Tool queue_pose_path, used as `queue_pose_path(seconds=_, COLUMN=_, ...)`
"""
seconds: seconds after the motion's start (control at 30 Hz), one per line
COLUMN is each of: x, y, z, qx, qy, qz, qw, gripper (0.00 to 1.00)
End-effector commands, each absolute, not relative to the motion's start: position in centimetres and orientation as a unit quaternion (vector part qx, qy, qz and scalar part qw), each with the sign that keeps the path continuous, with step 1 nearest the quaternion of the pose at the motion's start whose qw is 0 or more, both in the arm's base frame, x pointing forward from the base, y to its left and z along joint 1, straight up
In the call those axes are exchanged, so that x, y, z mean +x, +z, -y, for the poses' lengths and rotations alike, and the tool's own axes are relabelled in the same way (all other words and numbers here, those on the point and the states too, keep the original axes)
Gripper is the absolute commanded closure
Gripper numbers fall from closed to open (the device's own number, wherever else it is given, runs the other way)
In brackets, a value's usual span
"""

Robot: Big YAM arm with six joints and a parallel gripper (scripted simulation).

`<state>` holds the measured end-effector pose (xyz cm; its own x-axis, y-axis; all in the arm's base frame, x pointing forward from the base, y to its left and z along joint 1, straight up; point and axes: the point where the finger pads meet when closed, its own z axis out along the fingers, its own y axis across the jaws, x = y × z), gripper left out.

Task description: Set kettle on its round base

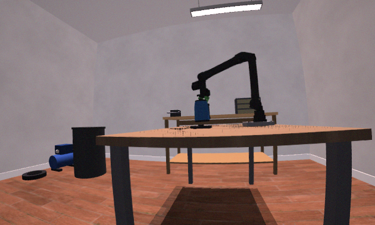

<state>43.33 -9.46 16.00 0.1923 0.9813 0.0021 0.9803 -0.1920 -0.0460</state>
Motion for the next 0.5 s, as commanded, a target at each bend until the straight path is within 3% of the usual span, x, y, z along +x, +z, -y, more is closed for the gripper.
queue_pose_path(seconds=0.0, x=44.7, y=20.0, z=8.6, qx=-0.777, qy=-0.020, qz=0.629, qw=-0.021, gripper=1.00)
queue_pose_path(seconds=0.47, x=43.3, y=19.5, z=3.9, qx=-0.777, qy=-0.018, qz=0.629, qw=-0.015, gripper=1.00)
